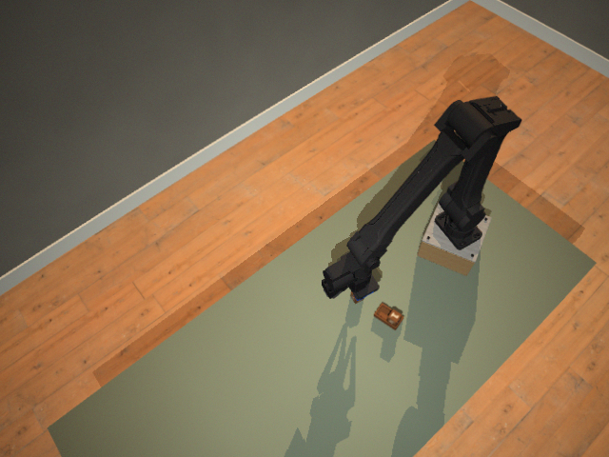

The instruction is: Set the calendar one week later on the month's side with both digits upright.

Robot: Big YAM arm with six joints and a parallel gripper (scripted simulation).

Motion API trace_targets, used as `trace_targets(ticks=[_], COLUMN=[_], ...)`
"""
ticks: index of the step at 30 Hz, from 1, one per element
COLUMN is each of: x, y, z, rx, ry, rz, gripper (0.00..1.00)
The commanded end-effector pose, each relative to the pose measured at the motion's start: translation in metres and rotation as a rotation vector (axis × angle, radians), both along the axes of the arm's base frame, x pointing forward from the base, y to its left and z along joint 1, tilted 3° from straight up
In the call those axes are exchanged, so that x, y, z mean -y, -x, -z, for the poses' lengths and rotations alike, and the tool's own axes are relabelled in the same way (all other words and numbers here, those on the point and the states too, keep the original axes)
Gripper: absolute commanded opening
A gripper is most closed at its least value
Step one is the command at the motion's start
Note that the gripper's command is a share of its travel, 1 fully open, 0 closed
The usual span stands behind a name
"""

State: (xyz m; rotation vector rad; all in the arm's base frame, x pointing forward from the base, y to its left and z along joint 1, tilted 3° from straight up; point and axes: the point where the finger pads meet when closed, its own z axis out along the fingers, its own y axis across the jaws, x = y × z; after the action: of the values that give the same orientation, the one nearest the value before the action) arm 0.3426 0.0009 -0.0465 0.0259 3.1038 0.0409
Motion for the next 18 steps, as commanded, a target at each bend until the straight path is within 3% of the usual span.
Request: trace_targets(ticks=[1,18], x=[-0.0039,-0.0044], y=[-0.011,-0.008], z=[-0.0041,-0.0038], rx=[0.027,0.025], ry=[0.003,0.003], rz=[-0.004,-0.004], gripper=[0.46,0.46])
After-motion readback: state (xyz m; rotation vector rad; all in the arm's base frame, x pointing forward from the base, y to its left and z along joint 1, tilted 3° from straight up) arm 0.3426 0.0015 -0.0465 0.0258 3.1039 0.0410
